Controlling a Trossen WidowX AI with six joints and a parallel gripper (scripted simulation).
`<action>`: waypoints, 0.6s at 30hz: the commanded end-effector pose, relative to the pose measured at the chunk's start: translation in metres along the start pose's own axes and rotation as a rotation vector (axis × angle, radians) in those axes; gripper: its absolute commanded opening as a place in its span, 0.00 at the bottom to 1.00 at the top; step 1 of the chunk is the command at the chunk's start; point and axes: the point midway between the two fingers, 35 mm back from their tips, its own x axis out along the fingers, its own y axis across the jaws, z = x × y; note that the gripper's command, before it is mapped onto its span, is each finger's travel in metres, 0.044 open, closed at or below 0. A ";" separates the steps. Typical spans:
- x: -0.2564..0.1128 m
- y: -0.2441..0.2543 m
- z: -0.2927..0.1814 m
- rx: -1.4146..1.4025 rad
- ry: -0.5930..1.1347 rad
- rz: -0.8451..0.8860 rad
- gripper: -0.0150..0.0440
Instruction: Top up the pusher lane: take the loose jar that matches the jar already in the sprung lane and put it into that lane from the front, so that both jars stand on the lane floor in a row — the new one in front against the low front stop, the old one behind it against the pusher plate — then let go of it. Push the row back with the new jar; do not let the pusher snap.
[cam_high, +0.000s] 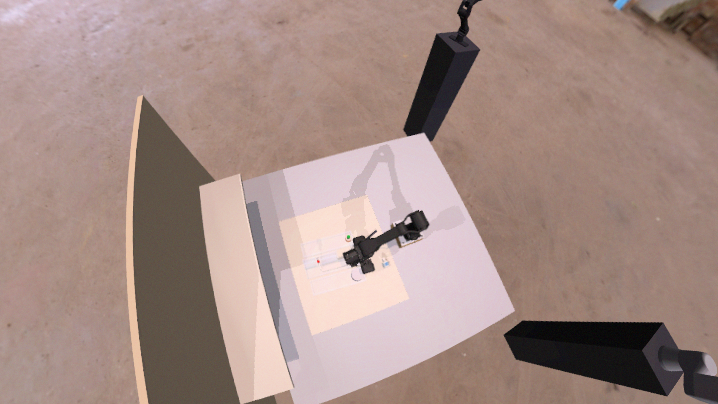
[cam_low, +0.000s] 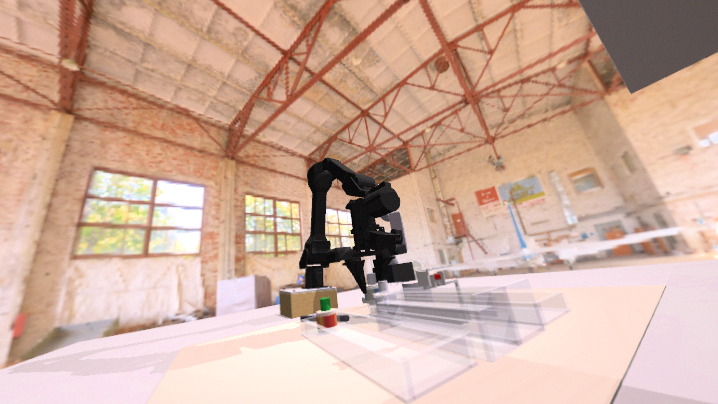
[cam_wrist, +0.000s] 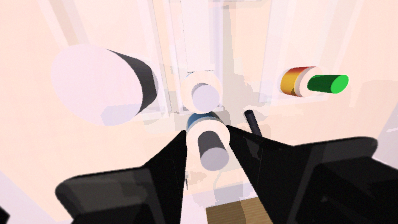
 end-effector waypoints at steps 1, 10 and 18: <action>-0.001 0.001 0.008 -0.002 -0.018 0.002 0.25; -0.001 0.001 0.013 -0.002 -0.019 0.002 0.25; -0.001 0.001 0.017 -0.002 -0.019 0.002 0.25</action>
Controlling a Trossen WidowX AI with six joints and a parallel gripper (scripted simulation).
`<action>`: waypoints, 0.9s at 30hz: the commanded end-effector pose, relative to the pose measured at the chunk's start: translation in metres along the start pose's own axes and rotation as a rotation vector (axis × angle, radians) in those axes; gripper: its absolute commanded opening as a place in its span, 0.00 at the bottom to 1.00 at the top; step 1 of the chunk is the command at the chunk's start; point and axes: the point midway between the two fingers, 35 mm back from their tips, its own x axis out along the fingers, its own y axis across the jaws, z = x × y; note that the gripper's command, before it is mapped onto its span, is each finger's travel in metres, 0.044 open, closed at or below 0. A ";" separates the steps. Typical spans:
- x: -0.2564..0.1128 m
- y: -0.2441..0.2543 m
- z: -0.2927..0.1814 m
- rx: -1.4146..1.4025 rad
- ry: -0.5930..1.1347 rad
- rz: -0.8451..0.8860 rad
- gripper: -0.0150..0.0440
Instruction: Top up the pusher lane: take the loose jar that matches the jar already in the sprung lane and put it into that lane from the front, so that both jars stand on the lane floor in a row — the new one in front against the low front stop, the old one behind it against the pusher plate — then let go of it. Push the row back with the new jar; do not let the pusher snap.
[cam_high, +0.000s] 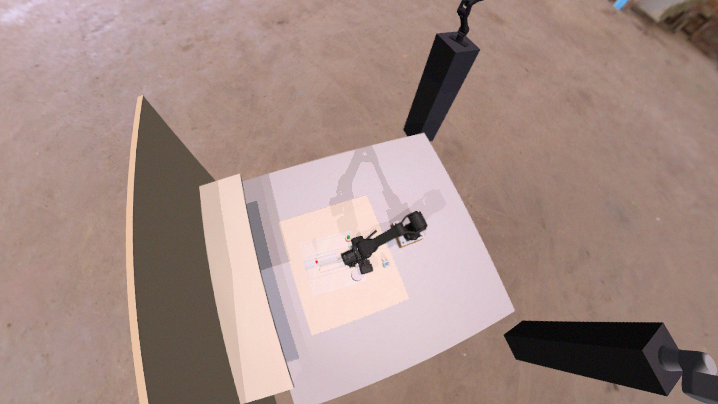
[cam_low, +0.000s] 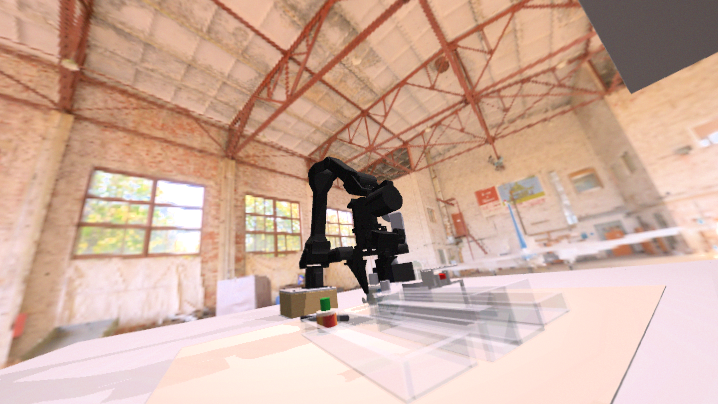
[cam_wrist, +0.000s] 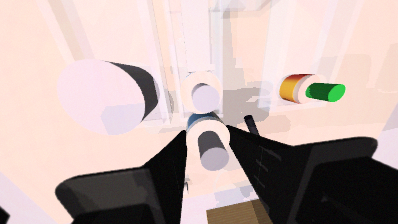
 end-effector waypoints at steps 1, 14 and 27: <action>-0.001 0.001 0.008 -0.005 -0.019 0.002 0.25; -0.002 0.001 0.015 -0.005 -0.020 0.002 0.25; -0.002 0.001 0.021 -0.005 -0.020 0.002 0.25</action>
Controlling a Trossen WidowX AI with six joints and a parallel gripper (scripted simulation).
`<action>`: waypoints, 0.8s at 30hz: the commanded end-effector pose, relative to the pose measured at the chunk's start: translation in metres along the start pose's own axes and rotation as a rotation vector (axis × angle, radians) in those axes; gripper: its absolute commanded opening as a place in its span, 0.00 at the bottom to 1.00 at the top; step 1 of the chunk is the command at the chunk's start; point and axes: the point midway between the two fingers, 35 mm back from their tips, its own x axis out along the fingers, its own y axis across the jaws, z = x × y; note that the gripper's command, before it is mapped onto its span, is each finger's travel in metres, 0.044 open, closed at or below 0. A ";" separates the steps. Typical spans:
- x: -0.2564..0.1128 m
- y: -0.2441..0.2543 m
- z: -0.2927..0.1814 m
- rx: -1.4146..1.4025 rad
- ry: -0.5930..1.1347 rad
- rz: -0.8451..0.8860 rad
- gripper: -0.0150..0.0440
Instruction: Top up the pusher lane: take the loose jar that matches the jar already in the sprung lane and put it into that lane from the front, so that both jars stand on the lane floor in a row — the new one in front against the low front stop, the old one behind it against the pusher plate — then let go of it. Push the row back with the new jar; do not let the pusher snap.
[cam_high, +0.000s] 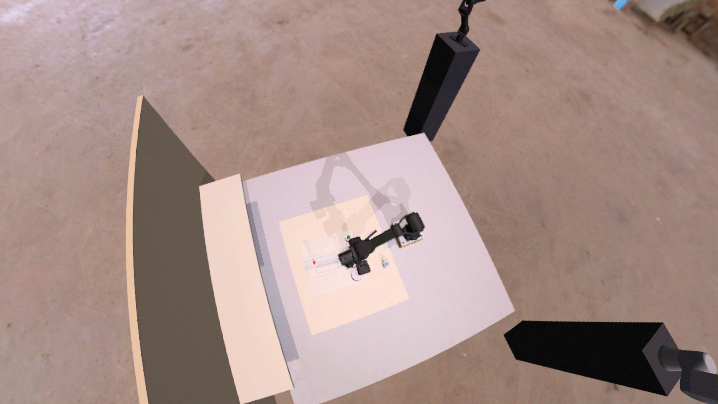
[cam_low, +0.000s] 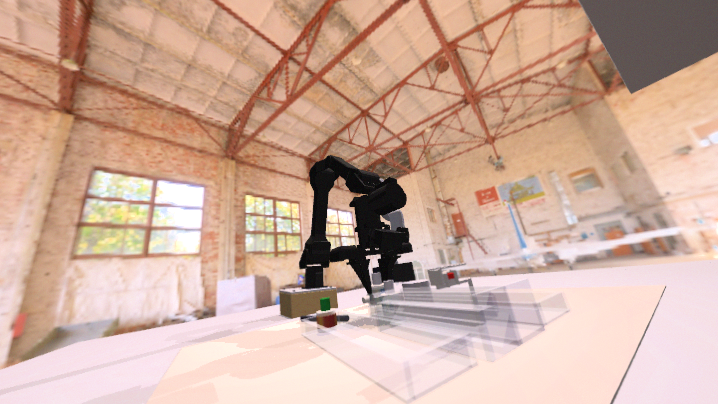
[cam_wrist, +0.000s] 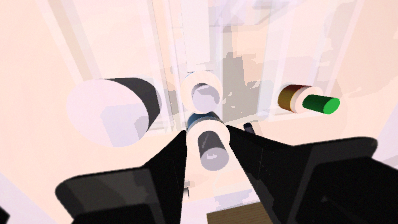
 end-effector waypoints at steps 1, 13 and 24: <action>-0.002 0.001 0.009 -0.005 -0.020 0.002 0.25; -0.002 0.001 0.015 -0.005 -0.021 0.002 0.25; -0.003 0.000 0.020 -0.005 -0.021 0.002 0.25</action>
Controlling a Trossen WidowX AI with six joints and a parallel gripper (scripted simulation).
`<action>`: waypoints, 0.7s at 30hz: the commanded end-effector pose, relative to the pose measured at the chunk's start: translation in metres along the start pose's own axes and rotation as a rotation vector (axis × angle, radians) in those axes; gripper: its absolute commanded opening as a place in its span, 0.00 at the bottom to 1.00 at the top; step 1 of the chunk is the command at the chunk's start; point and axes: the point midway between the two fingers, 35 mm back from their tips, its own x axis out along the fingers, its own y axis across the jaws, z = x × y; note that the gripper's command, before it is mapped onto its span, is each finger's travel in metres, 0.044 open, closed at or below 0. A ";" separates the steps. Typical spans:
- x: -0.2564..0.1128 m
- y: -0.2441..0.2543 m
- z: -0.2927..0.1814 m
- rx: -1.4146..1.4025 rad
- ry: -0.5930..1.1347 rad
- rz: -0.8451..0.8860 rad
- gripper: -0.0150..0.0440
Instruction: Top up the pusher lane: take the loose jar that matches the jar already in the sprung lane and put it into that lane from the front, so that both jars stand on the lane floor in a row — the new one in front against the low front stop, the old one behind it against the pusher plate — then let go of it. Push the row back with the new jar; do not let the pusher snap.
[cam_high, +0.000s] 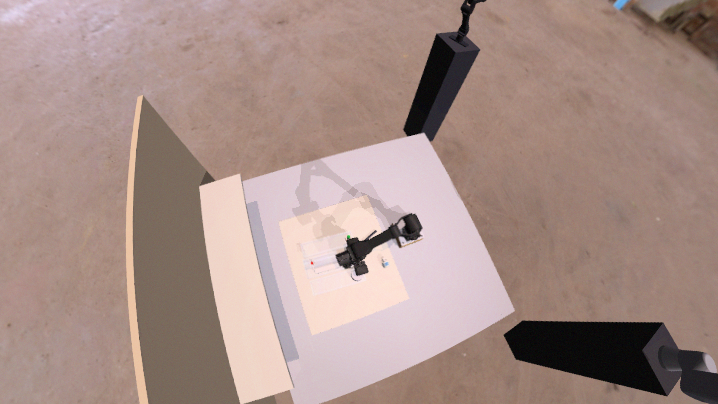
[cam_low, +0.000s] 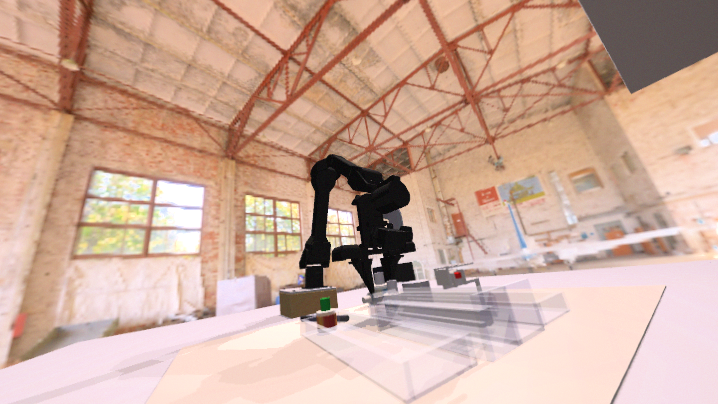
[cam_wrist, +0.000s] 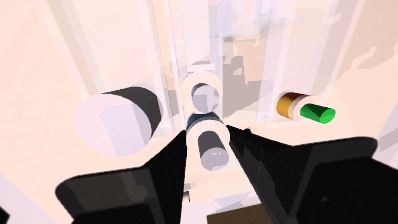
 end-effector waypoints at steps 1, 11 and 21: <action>-0.003 0.000 0.009 -0.004 -0.024 0.002 0.25; -0.004 0.000 0.013 -0.004 -0.025 0.002 0.25; -0.005 0.000 0.013 -0.004 -0.025 0.002 0.25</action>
